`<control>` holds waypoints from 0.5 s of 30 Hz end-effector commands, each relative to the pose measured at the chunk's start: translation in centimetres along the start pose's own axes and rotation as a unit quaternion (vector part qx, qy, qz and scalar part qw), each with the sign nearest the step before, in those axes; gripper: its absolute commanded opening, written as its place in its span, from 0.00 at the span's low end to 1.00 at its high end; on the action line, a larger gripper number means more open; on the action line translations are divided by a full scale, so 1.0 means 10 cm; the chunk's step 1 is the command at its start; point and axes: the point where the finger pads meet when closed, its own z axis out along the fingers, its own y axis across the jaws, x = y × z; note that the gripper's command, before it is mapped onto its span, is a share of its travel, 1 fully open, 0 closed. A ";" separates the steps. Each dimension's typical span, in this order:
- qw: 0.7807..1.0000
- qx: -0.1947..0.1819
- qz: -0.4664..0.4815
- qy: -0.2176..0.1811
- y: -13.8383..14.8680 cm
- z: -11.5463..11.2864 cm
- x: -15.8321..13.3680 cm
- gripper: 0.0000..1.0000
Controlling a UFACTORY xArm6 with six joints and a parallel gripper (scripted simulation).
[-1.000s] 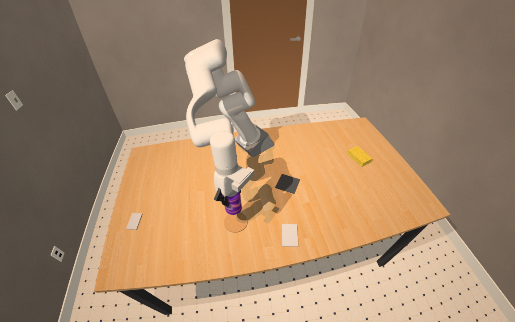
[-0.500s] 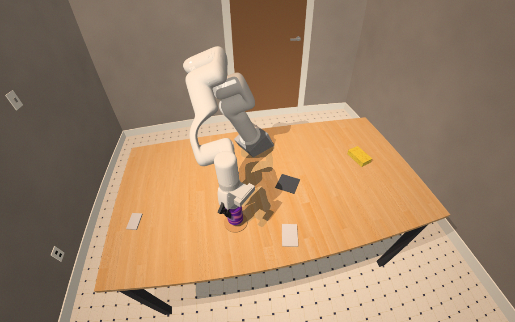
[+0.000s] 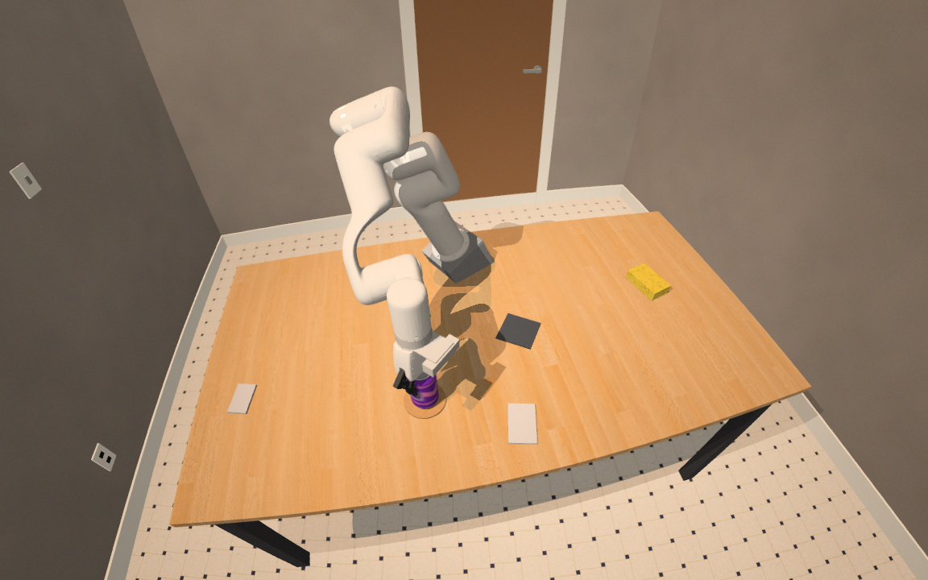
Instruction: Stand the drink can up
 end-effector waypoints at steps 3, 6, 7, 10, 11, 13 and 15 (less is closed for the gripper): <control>1.000 -0.002 0.000 0.002 0.02 -0.01 0.01 0.00; 1.000 -0.002 0.000 0.002 0.02 -0.01 0.01 0.00; 1.000 -0.002 0.000 0.002 0.02 -0.01 0.01 0.00; 1.000 -0.002 0.000 0.002 0.02 -0.01 0.01 0.00; 1.000 -0.002 0.000 0.002 0.02 -0.01 0.01 0.00; 1.000 -0.002 0.000 0.002 0.02 -0.01 0.01 1.00; 1.000 -0.002 0.000 0.002 0.02 -0.01 0.01 1.00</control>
